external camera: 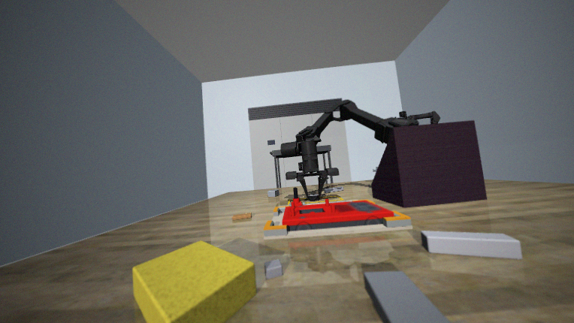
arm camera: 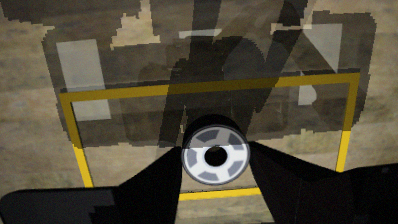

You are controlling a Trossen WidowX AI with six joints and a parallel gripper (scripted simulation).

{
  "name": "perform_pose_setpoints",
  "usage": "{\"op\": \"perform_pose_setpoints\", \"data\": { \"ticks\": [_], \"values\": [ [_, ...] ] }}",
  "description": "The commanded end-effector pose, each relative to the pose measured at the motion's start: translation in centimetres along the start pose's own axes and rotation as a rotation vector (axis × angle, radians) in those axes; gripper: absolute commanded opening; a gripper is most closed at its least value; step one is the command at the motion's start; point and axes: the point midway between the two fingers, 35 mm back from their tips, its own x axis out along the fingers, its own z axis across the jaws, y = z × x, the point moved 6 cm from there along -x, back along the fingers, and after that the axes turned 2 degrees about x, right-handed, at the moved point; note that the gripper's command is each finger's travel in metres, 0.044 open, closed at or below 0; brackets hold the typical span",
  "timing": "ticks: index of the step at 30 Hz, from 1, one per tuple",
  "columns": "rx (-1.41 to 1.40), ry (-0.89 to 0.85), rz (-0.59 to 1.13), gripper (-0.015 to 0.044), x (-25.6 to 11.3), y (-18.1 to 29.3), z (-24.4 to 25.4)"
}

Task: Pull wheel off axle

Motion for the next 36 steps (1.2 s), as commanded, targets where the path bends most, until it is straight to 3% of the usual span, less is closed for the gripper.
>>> {"op": "perform_pose_setpoints", "data": {
  "ticks": [1, 6, 14, 17, 23, 26, 36],
  "values": [
    [0.002, 0.0, 0.0, 0.0157, 0.0, 0.0, 0.0],
    [0.002, 0.0, 0.0, 0.0289, -0.2, 0.0, 0.0],
    [-0.006, 0.003, 0.006, 0.03, -5.8, 0.0, 0.1],
    [-0.007, 0.003, 0.006, 0.03, -6.0, 0.0, 0.1],
    [-0.012, 0.002, 0.02, 0.044, -9.1, 2.7, -4.9],
    [-0.01, 0.006, 0.01, 0.044, -10.5, 3.4, -7.8],
    [-0.01, 0.006, 0.009, 0.044, -10.6, 3.5, -8.0]
  ]
}}
